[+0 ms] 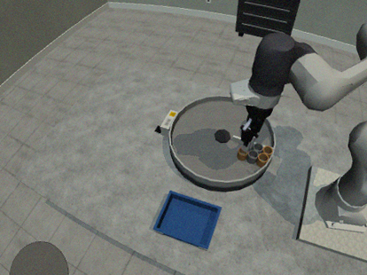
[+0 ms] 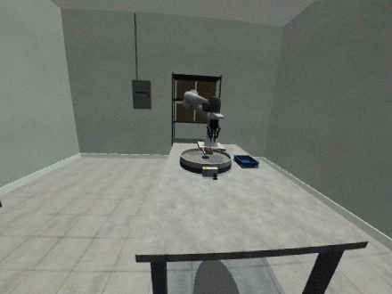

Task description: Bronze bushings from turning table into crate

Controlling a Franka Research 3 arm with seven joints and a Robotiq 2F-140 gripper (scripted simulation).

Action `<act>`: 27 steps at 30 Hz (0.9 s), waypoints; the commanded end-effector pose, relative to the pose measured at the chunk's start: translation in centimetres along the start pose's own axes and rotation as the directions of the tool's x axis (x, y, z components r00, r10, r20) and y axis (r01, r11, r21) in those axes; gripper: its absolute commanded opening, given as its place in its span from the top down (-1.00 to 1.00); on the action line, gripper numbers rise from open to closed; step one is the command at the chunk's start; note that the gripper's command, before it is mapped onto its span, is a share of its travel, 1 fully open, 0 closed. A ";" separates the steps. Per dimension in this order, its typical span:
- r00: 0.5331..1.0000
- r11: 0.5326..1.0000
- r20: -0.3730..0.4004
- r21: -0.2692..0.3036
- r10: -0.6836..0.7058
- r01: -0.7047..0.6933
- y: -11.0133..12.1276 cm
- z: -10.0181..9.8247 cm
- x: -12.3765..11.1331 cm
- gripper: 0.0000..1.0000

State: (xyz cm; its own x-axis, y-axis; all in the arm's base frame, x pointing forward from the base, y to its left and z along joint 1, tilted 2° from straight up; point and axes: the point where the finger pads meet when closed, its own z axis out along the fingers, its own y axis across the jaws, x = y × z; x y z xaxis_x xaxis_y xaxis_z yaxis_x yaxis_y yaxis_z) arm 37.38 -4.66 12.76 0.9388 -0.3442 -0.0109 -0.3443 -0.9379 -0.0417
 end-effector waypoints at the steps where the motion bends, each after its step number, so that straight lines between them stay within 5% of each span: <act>1: 0.989 0.989 0.006 -0.008 -0.149 0.149 0.4 0.2 0.0 0.81; 27: 0.845 0.845 0.009 -0.005 -0.534 0.534 -0.3 1.3 0.3 0.81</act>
State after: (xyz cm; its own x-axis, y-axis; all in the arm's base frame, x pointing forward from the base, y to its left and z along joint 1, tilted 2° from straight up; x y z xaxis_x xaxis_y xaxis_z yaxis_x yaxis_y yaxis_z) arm 37.79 -4.10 11.64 0.9956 0.0932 0.0063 0.0933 -0.9948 -0.0414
